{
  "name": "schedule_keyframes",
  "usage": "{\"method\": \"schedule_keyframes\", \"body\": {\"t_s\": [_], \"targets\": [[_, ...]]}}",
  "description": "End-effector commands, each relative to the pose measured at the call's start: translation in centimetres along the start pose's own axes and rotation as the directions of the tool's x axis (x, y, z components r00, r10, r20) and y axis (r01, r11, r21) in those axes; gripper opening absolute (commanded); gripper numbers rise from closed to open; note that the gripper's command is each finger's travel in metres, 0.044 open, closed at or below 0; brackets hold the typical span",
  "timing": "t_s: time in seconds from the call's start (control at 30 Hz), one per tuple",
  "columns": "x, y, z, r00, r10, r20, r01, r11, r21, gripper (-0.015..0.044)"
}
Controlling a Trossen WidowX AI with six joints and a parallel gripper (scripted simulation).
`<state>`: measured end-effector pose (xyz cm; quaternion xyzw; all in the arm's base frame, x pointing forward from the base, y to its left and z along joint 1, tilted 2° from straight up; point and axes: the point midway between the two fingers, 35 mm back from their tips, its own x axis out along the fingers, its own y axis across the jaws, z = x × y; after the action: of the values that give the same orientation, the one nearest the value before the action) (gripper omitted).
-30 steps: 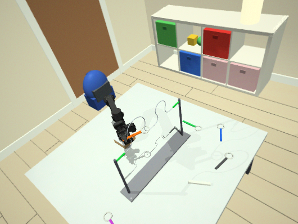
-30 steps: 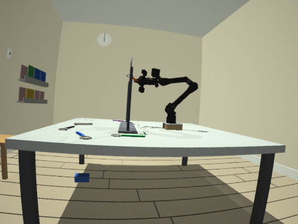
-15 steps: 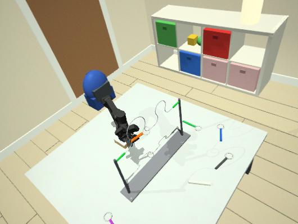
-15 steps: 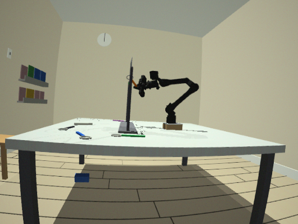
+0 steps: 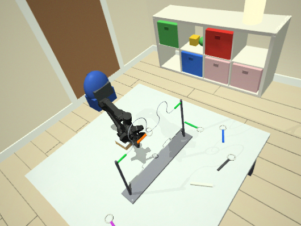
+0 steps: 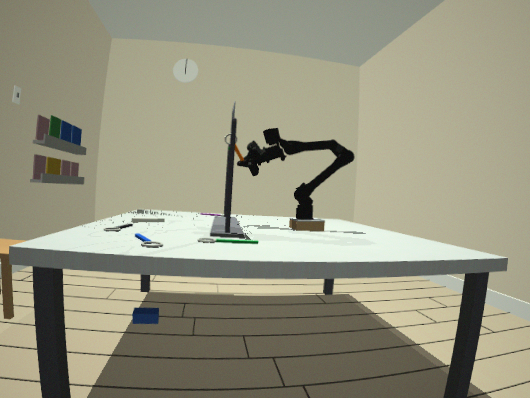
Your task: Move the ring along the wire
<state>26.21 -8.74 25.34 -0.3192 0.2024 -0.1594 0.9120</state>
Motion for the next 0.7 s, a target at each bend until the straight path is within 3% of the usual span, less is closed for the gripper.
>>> {"method": "schedule_keyframes", "body": {"t_s": [0.0,0.67], "targets": [[-0.3,1.7,0.0,0.998,0.054,-0.013,-0.052,0.993,0.105,-0.015],[-2.0,7.4,1.8,0.968,0.252,-0.001,-0.227,0.872,0.435,-0.015]]}}
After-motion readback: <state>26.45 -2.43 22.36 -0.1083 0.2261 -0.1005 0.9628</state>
